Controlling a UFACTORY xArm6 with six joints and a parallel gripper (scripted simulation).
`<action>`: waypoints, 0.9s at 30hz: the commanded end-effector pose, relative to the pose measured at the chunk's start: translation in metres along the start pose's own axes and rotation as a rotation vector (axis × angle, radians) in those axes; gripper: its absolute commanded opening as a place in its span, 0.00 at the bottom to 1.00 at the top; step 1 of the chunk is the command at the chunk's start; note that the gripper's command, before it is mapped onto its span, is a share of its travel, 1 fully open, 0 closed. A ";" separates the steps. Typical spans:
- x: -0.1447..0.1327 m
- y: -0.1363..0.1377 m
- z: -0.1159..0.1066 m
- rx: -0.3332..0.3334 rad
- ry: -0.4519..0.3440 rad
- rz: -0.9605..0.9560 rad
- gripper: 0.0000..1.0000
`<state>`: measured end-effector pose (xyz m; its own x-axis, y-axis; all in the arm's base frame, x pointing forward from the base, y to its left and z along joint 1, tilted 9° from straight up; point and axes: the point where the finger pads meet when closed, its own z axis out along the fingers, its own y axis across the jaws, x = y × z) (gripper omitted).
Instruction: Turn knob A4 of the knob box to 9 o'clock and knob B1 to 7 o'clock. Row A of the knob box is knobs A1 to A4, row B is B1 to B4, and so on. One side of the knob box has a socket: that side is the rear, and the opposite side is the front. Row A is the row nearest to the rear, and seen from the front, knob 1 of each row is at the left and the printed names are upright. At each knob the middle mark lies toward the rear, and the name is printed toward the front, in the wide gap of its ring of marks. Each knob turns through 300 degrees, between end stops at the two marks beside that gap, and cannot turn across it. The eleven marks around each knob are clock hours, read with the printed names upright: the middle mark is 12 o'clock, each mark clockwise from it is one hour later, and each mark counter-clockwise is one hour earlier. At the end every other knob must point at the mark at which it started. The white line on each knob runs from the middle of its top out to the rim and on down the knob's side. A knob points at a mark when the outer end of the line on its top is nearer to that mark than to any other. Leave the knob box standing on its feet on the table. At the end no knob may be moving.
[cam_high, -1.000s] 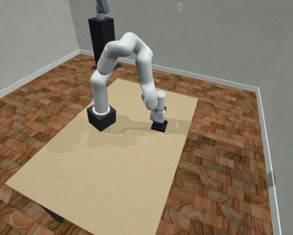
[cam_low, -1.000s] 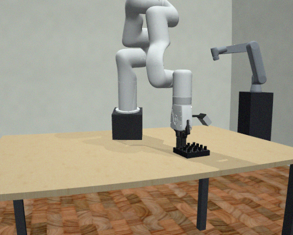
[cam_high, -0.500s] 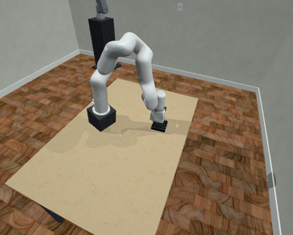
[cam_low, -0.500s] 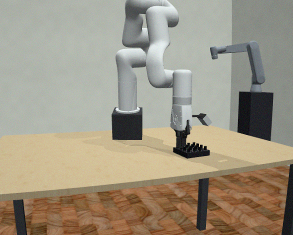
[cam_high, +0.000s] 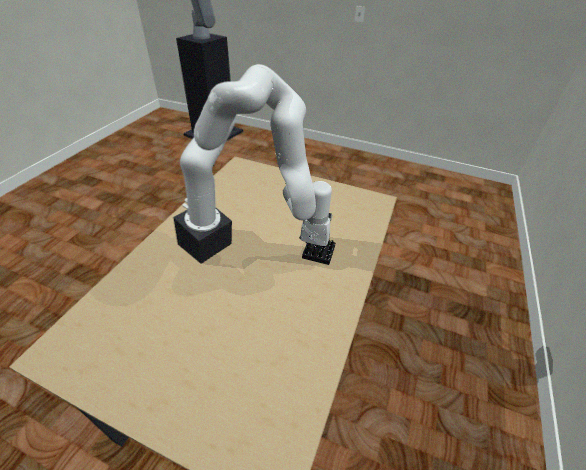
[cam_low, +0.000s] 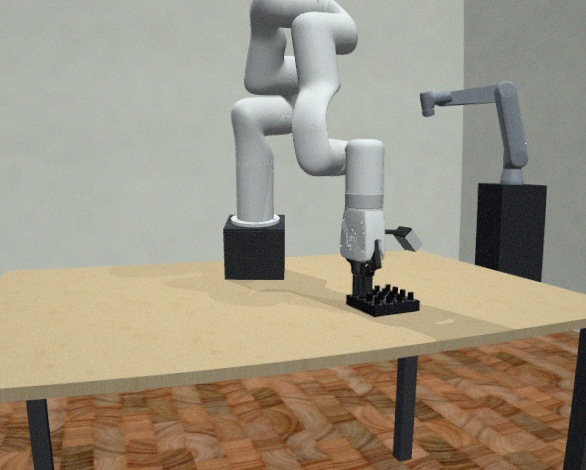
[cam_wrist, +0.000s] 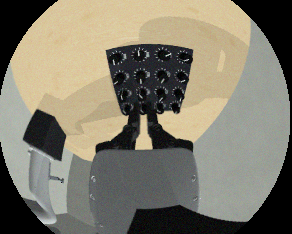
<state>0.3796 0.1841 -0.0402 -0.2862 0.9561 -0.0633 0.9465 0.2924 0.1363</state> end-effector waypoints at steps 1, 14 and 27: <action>0.000 0.001 -0.001 -0.002 0.001 -0.013 0.08; 0.000 0.001 -0.001 -0.003 0.001 -0.190 0.08; 0.000 0.001 -0.001 -0.003 0.001 -0.425 0.08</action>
<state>0.3795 0.1841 -0.0402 -0.6040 0.7888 -0.1140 0.7818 0.6142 0.1077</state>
